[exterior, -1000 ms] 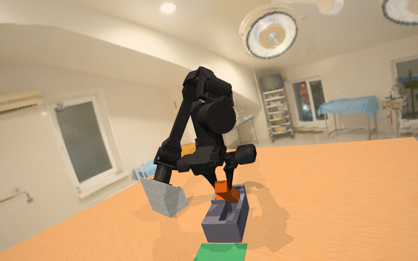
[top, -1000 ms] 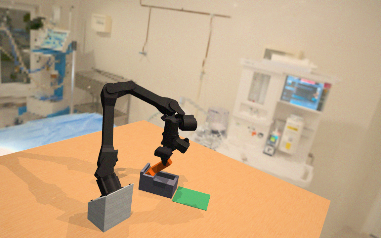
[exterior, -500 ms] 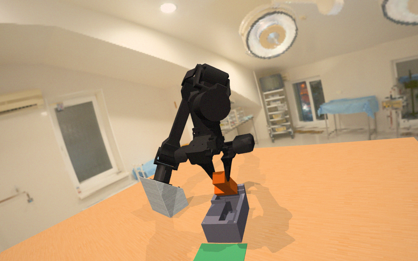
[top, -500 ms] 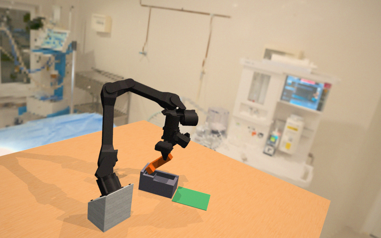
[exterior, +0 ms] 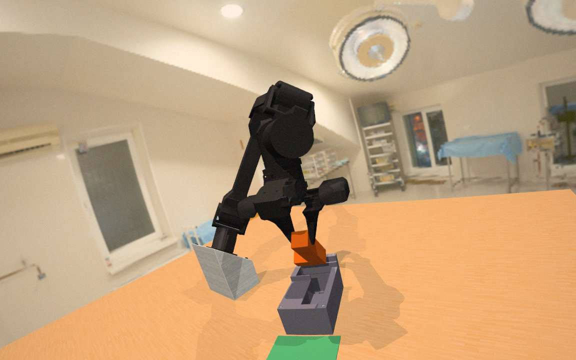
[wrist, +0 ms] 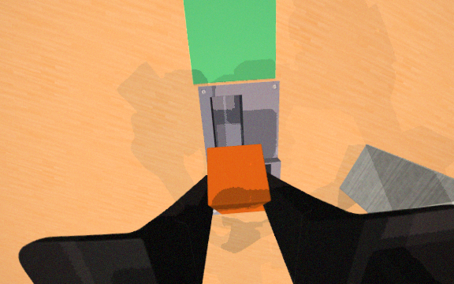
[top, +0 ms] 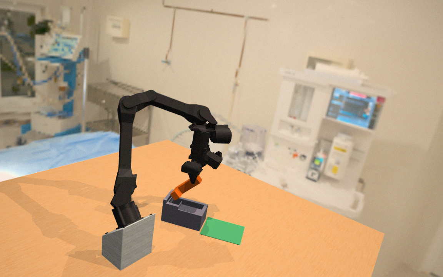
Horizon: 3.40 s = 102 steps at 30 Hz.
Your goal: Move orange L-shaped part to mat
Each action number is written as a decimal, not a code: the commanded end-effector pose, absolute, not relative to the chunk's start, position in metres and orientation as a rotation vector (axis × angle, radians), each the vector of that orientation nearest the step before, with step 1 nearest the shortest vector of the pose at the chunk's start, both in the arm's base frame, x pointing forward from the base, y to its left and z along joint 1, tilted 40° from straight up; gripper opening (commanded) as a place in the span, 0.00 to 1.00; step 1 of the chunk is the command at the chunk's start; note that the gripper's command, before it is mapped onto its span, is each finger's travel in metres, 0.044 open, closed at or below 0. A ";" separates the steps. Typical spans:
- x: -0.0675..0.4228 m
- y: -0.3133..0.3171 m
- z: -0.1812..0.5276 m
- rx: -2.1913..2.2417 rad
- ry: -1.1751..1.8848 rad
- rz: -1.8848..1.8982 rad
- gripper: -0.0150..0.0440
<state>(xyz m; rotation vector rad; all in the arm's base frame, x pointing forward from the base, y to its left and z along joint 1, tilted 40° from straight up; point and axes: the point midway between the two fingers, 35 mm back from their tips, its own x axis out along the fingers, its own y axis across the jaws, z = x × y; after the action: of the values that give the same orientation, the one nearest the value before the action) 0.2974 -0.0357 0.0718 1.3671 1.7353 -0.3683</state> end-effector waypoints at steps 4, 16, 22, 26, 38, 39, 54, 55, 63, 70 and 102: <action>0.307 -0.053 0.055 1.360 1.735 -0.368 0.25; 0.324 -0.085 0.027 1.358 1.732 -0.368 0.25; 0.333 -0.102 0.014 1.357 1.731 -0.369 0.25; 0.339 -0.114 0.004 1.356 1.730 -0.369 0.25; 0.355 -0.146 -0.021 1.354 1.727 -0.370 0.25; 0.357 -0.149 -0.023 1.353 1.727 -0.370 0.25; 0.358 -0.146 -0.034 1.353 1.726 -0.370 0.25; 0.358 -0.145 -0.035 1.353 1.726 -0.370 0.25; 0.358 -0.137 -0.045 1.354 1.726 -0.369 0.25; 0.358 -0.130 -0.053 1.354 1.726 -0.369 0.25; 0.357 -0.101 -0.089 1.356 1.726 -0.367 0.25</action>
<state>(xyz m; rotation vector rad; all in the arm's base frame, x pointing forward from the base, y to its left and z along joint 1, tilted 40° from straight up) 0.3605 -0.1059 -0.0832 1.3446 1.7131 -0.3622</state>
